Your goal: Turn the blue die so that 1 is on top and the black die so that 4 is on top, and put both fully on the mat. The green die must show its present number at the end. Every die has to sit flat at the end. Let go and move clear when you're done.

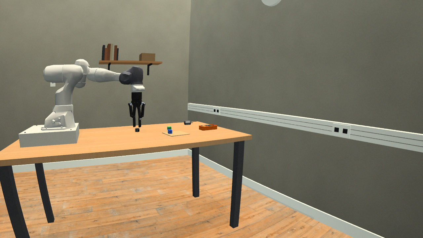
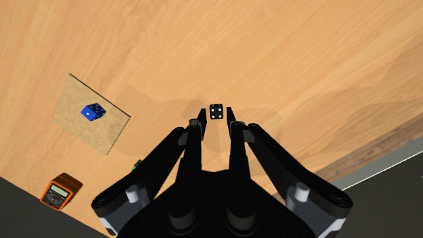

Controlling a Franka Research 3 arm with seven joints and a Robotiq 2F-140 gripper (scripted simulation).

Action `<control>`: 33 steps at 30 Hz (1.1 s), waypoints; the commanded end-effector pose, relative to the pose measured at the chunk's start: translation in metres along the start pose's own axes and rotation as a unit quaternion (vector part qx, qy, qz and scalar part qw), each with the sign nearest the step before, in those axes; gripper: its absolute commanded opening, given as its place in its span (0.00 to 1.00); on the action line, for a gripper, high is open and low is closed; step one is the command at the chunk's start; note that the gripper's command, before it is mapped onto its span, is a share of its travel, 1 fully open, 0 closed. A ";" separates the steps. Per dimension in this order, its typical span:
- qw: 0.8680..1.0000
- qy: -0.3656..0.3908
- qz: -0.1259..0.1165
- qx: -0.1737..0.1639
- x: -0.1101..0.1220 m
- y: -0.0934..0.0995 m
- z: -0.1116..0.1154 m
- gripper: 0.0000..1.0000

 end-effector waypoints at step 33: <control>1.000 0.003 -0.001 0.000 -0.001 -0.020 0.001 0.32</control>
Point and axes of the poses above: the point where the finger pads meet when closed, its own y axis back along the fingers, its own x axis across the jaws, z = x × y, the point moved 3 cm from there along y, back along the fingers, and after that the axes turned 14 degrees about y, right-handed, at the moved point
